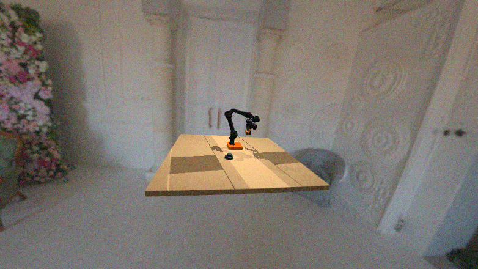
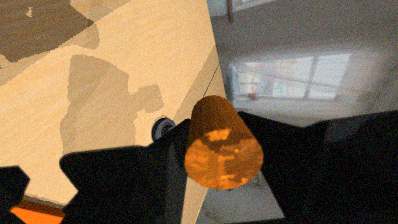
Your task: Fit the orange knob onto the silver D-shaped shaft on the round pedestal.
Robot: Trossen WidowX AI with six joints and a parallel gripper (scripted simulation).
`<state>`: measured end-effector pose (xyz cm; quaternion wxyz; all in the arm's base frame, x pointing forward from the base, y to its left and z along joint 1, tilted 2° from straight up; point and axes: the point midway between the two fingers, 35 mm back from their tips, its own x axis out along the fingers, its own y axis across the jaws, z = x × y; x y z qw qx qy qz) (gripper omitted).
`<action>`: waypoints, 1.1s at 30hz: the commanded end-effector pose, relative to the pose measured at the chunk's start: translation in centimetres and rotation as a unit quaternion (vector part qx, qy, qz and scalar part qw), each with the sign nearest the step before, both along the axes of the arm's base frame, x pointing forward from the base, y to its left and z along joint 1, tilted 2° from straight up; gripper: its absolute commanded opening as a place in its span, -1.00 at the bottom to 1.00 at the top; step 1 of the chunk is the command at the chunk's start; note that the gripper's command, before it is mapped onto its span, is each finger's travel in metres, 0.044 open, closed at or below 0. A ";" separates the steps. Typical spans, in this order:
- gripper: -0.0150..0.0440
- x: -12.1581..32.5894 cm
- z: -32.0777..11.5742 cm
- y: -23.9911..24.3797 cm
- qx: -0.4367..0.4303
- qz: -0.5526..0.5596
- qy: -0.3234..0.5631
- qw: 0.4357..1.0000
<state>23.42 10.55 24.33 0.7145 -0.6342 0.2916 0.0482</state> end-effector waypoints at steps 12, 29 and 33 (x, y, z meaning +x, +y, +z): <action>-0.49 0.4 -1.2 -0.2 0.031 -0.001 0.055 0.998; -0.49 1.7 -4.6 -0.6 0.108 0.007 0.257 0.960; -0.49 2.0 -5.4 -0.7 0.125 0.009 0.302 0.945</action>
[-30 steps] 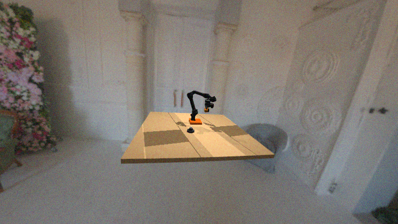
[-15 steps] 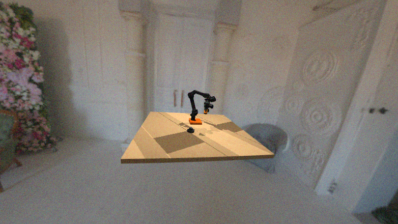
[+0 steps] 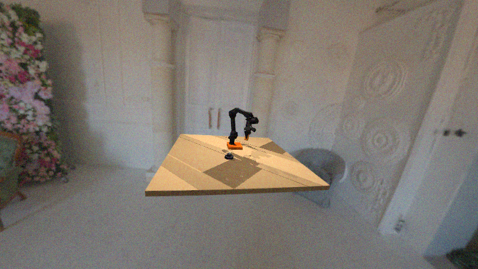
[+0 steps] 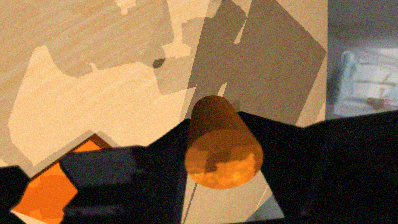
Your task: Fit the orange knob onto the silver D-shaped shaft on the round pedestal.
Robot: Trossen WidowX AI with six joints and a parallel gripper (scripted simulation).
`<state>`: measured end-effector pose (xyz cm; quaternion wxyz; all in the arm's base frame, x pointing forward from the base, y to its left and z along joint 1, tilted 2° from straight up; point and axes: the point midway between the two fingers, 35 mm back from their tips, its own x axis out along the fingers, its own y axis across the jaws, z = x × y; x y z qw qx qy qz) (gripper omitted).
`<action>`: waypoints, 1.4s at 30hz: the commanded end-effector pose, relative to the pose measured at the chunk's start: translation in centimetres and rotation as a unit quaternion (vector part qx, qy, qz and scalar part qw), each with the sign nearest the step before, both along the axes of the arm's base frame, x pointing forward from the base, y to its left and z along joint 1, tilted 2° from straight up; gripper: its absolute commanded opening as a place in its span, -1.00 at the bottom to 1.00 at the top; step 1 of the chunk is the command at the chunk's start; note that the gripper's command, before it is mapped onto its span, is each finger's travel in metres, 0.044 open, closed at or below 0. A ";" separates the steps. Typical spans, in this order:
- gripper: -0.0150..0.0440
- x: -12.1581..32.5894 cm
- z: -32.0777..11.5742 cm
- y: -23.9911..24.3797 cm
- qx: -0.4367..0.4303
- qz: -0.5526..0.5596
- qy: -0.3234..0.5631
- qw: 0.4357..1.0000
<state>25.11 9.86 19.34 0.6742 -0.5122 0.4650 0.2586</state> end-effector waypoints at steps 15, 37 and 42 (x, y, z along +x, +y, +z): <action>-0.49 1.5 -3.3 -0.3 0.070 0.010 0.180 0.981; -0.49 3.5 -13.5 0.4 0.077 0.009 0.189 0.979; -0.49 3.8 -16.1 0.4 0.078 0.009 0.192 0.978</action>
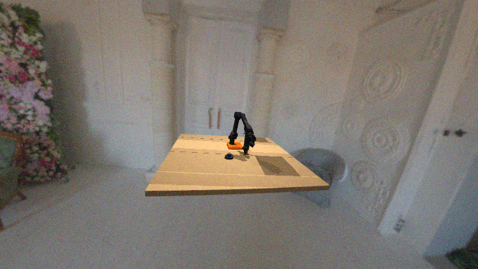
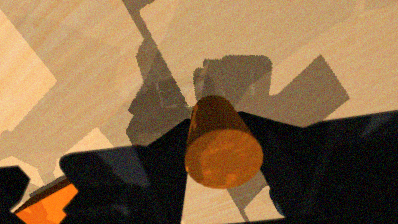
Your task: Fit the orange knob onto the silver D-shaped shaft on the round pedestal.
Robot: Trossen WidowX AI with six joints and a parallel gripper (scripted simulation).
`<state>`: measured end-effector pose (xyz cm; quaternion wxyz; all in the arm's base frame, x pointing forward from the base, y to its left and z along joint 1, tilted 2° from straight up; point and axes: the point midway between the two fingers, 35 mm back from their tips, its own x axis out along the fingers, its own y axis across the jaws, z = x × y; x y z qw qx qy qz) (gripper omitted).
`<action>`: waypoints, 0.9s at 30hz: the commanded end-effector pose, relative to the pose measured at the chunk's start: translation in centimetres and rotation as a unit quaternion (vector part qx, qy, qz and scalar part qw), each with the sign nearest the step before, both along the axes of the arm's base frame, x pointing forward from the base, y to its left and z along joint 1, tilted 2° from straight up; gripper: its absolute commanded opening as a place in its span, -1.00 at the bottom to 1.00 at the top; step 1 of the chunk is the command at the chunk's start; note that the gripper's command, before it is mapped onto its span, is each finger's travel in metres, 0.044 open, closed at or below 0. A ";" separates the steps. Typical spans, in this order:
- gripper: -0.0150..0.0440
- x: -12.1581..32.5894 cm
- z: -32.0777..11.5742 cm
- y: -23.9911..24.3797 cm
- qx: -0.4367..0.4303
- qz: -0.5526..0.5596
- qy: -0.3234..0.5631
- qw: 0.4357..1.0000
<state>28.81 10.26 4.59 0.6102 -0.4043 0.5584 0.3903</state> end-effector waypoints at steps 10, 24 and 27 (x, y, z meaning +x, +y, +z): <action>-0.14 -0.1 -1.5 -0.1 0.000 0.000 0.005 1.000; 0.32 -0.1 -1.5 -0.1 0.000 0.000 0.005 1.000; 0.32 -0.1 -1.5 -0.1 0.000 0.000 0.005 1.000</action>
